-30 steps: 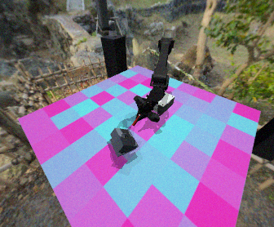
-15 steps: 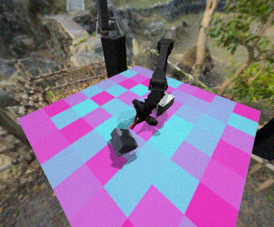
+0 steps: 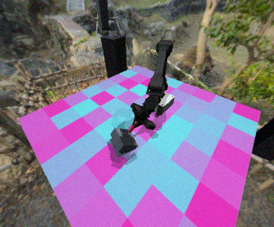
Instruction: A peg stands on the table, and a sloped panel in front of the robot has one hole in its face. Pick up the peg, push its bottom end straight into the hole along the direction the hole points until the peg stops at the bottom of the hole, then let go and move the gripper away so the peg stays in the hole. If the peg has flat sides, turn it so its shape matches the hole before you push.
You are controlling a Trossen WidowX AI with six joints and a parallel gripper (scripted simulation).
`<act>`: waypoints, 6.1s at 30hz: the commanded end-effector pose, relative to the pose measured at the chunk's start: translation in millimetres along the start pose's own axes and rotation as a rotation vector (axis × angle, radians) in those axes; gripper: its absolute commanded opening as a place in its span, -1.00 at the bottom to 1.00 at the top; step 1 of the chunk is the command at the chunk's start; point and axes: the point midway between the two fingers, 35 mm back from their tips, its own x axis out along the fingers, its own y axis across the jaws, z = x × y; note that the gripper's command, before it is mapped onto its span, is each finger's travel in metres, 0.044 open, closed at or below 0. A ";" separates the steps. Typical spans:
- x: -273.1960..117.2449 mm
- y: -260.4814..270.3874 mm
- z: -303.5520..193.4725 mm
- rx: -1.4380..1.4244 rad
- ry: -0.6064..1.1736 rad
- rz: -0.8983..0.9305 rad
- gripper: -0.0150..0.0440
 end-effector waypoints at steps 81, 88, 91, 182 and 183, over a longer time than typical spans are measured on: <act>33.6 0.5 -3.7 0.002 -0.007 0.001 -0.49; 34.8 0.8 -3.8 0.002 -0.007 0.001 -0.49; 35.3 0.8 -3.9 0.002 -0.007 0.001 -0.49; 60.0 0.4 -0.4 0.006 -0.009 0.001 -0.49; 60.0 0.4 -0.4 0.006 -0.009 0.001 -0.49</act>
